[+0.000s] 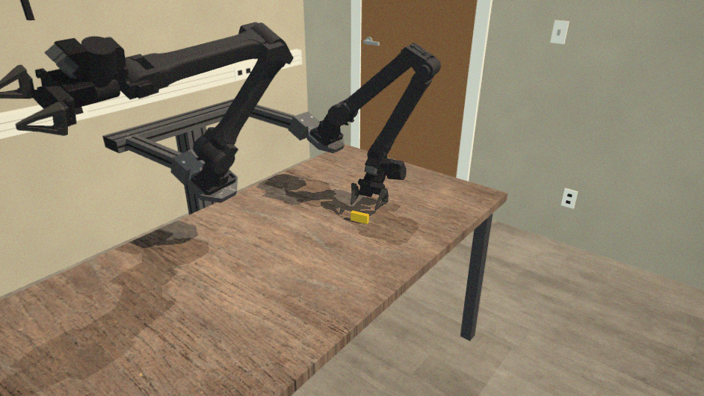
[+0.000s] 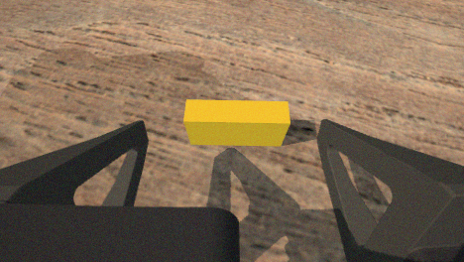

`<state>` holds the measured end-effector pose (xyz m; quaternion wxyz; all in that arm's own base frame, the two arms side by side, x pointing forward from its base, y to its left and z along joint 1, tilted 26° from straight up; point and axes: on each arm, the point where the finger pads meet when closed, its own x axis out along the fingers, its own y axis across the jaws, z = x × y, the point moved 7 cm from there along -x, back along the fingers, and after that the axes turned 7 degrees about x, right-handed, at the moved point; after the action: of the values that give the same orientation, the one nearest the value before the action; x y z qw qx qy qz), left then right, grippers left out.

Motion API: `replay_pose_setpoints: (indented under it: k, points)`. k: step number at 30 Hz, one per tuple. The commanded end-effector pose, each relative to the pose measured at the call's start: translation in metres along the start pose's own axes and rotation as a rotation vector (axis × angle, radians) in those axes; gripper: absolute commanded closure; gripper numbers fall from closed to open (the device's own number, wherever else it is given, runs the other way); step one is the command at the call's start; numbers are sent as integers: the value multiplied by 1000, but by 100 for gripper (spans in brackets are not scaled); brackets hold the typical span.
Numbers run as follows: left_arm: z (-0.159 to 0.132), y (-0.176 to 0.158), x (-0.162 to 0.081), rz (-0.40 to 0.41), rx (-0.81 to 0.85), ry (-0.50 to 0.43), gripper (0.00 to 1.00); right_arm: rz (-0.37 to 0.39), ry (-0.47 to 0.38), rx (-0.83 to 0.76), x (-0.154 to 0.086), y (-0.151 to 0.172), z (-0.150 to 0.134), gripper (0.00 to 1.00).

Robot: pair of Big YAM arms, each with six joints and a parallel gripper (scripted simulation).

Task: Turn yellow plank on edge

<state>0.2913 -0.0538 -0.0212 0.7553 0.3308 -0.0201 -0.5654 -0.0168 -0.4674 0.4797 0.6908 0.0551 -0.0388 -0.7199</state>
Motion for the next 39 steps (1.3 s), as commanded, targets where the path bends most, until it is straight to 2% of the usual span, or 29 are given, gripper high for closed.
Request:
replay_pose_setpoints:
  k: [1,5,10,16,39]
  points:
    - [11,-7,-17,-7,9,7,0,0,-56,-10,-5,-1,34,0]
    - [13,3,-26,2,28,8,0,0,-56,-10,-5,-1,34,0]
    - [20,0,-36,-1,21,7,0,0,-56,-10,-5,-1,34,0]
    - [21,3,-40,2,27,8,0,0,-56,-10,-5,-1,34,0]
    - [21,0,-39,-9,17,4,0,0,-56,-10,-5,-1,34,0]
